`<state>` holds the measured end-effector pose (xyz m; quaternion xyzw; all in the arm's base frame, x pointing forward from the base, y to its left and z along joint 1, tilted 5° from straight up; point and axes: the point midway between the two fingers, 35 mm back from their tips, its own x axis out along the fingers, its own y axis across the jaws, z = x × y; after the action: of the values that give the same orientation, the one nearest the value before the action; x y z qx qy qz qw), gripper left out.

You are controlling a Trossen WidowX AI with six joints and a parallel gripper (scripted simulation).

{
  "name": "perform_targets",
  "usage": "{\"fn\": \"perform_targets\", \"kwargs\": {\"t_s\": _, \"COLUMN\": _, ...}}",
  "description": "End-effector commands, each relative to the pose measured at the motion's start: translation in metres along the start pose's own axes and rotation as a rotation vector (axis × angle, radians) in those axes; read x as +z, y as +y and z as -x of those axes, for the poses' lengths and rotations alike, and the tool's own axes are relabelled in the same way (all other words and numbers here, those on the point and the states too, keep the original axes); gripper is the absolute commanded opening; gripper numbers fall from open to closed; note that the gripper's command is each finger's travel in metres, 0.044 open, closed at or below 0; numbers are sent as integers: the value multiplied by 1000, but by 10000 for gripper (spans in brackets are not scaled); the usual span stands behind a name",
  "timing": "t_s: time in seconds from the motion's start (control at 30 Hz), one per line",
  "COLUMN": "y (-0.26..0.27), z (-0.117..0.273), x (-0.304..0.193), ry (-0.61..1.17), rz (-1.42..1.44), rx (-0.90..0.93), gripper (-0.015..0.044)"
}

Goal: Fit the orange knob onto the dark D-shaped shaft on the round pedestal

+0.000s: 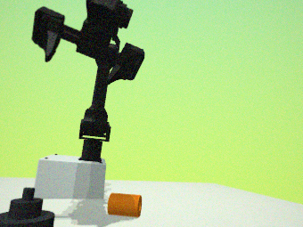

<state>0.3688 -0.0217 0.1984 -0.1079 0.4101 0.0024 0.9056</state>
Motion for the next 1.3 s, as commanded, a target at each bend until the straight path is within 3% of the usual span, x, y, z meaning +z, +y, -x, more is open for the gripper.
{"fn": "perform_targets", "kwargs": {"t_s": 0.0, "y": 57, "z": -26, "x": -44, "ry": 160, "rz": 308, "rx": 154, "gripper": 440}}
{"fn": "perform_targets", "kwargs": {"t_s": 0.3, "y": 155, "z": -32, "x": -157, "ry": 424, "rz": 959, "rx": 521, "gripper": 440}}
{"fn": "perform_targets", "kwargs": {"t_s": 1.27, "y": 166, "z": -63, "x": -181, "ry": 427, "rz": 967, "rx": 525, "gripper": 440}}
